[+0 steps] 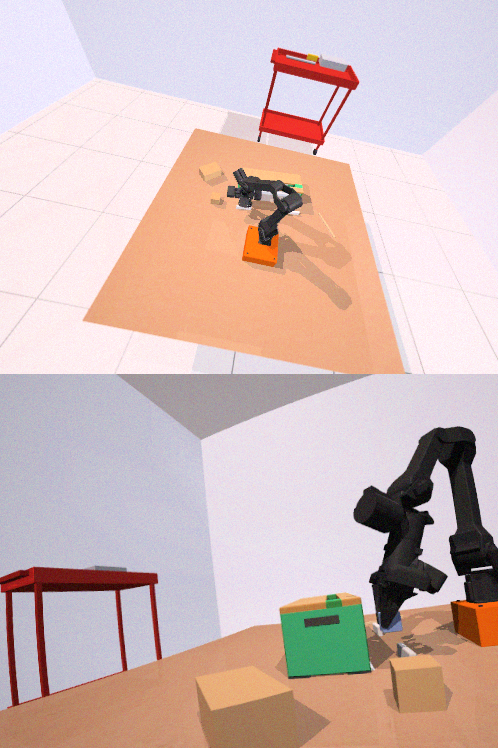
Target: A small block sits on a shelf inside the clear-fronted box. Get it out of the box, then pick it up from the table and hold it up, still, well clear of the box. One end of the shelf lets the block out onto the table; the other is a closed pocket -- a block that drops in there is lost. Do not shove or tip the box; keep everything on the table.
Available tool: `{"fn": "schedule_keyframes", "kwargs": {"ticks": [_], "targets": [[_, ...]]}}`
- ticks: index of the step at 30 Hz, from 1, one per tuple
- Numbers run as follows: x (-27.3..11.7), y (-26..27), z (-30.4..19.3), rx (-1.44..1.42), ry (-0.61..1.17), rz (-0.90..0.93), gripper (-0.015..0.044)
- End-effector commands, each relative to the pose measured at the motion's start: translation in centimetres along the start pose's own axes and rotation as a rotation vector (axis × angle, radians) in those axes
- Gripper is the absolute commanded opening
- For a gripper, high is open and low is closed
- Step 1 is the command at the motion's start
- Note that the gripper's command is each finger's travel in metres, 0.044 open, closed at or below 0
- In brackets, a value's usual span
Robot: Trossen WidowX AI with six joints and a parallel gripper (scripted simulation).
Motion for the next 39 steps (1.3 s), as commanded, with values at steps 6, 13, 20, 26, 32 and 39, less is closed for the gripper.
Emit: {"fn": "schedule_keyframes", "kwargs": {"ticks": [6, 13, 20, 26, 32, 39], "targets": [[-3.3, 1.2, -2.0, -0.126, 0.008, -0.071, 0.0], [-6.8, 2.6, -3.3, -0.257, 0.04, -0.139, 0.0], [-9.1, 3.6, -3.8, -0.343, 0.071, -0.177, 0.0], [-9.1, 3.6, -3.8, -0.343, 0.071, -0.177, 0.0], [-9.1, 3.6, -3.8, -0.343, 0.071, -0.177, 0.0], [-9.1, 3.6, -3.8, -0.343, 0.071, -0.177, 0.0]]}}
Point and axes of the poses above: the point midway between the two fingers, 35 mm back from their tips, its own x axis out along the fingers, its own y axis across the jaws, z = x × y, the point moved 8 cm from there along -x, back along the fingers, and after that the axes turned 5 degrees about x, right-handed, at the moved point
